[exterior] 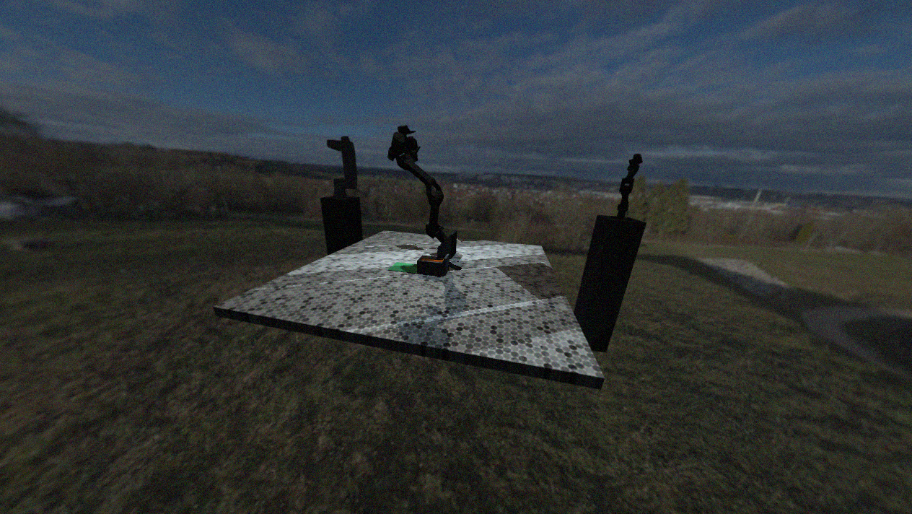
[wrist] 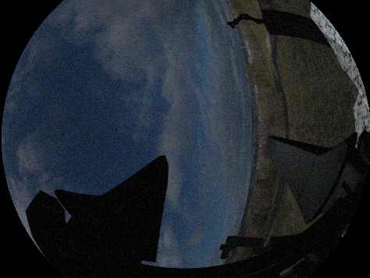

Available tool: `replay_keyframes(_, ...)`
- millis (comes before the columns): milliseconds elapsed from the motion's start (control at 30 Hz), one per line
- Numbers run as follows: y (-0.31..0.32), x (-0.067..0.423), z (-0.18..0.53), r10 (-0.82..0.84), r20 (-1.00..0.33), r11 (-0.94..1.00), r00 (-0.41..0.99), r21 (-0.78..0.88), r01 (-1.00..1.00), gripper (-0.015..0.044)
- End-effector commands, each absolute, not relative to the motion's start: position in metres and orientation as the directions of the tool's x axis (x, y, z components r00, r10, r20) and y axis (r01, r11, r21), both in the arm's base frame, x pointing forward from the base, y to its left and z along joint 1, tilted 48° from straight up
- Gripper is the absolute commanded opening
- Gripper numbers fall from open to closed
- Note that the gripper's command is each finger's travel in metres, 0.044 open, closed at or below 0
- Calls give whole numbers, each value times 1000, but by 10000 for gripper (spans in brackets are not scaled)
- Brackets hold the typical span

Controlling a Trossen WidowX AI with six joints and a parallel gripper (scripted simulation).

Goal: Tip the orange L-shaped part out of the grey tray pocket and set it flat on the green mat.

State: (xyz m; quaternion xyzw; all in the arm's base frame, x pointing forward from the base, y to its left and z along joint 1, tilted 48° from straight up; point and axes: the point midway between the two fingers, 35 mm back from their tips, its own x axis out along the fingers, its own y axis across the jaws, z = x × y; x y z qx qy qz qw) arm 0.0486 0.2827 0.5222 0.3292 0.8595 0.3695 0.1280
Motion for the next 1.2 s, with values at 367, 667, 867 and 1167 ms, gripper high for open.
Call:
replay_keyframes(367, 205, -42, 579, 472, 220, 337, -854, 850, 405, 180)
replay_keyframes(667, 124, -102, 599, 215, 290, 181, -933, 927, 330, 180)
replay_keyframes(867, 26, -136, 602, -66, 297, 34, -953, 955, 295, 180)
replay_keyframes(1167, -110, -124, 594, -472, 280, -144, -836, 911, 386, 180)
